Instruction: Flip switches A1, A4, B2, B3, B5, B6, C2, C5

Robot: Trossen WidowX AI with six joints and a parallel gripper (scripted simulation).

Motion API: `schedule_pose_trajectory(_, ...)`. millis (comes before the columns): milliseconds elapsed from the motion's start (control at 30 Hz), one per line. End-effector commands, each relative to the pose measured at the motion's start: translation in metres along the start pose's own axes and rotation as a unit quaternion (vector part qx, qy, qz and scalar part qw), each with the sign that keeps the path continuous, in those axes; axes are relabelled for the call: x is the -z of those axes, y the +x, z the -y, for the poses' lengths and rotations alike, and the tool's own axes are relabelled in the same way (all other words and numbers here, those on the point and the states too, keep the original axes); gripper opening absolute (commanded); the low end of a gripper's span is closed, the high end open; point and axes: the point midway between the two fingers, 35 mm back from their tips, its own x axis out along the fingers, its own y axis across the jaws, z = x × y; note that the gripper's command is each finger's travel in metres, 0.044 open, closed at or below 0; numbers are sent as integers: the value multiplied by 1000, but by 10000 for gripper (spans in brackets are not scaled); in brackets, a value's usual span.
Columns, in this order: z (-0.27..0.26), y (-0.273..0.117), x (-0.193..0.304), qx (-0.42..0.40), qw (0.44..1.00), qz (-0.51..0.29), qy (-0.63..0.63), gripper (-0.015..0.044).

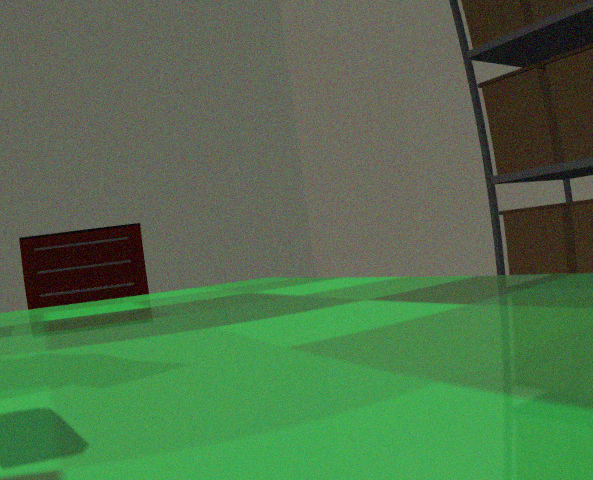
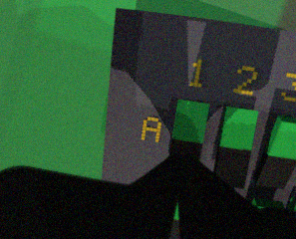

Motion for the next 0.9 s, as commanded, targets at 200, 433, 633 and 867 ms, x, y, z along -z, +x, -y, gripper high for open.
schedule_pose_trajectory(200,1,3,0,3,1000,0,0,0)
schedule_pose_trajectory(433,1,4,0,3,1000,0,0,0)
schedule_pose_trajectory(633,0,-5,-1,-1,1000,-2,1,0)
schedule_pose_trajectory(867,0,-61,-3,2,1000,-13,0,0)
